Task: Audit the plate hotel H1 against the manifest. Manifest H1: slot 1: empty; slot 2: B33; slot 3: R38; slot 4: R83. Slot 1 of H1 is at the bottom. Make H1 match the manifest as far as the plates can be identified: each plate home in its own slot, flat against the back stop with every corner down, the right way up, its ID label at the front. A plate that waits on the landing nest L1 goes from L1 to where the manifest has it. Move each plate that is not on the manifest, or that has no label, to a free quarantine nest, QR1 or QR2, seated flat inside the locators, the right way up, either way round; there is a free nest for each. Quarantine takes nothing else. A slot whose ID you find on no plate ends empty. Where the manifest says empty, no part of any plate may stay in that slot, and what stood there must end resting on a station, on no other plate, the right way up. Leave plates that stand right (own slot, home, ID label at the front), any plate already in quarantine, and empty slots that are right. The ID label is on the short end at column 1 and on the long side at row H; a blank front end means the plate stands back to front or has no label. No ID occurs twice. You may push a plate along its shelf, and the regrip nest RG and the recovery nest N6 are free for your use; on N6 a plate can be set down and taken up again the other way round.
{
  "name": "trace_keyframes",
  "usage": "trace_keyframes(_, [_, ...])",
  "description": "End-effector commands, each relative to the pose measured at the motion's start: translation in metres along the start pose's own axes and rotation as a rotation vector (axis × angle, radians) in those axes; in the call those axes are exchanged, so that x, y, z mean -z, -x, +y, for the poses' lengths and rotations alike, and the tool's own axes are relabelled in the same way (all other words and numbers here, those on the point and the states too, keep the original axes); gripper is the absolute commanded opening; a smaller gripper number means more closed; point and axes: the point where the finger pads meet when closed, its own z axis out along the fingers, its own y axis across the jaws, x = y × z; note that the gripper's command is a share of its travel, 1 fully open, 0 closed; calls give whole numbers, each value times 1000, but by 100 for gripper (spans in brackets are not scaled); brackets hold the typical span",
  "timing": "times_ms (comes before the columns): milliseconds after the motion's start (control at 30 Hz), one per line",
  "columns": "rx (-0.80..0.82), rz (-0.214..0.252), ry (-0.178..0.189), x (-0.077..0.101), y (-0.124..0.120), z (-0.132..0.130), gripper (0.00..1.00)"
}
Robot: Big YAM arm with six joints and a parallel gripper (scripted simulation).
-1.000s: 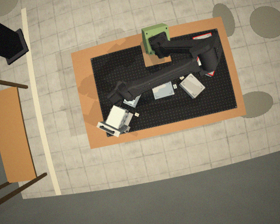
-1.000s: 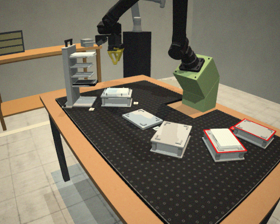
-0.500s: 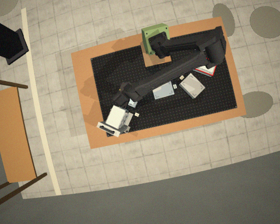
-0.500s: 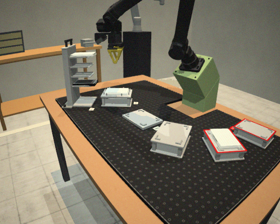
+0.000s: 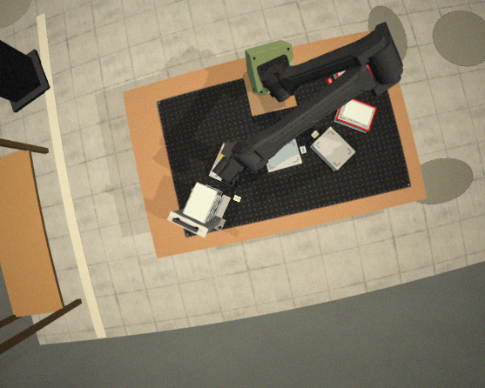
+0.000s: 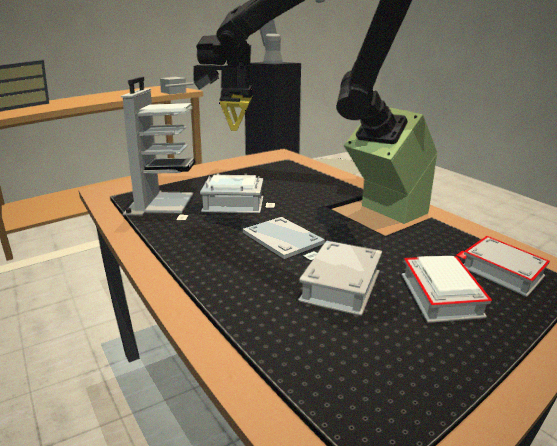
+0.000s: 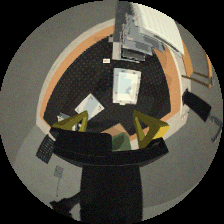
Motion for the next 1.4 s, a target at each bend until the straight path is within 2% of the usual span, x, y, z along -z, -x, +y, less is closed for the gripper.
trace_keyframes(0, [-15,-57,0,3,1,10,100])
trace_keyframes(433, [-17,-277,-1,5,-18,48,100])
trace_keyframes(500, [-17,-277,-1,5,-18,48,100])
trace_keyframes(733, [-20,-396,4,6,-28,69,100])
trace_keyframes(1000, [-21,-531,5,7,-28,69,100])
trace_keyframes(1067, [-21,-531,5,7,-28,69,100])
trace_keyframes(1367, [-24,-682,8,8,-28,70,100])
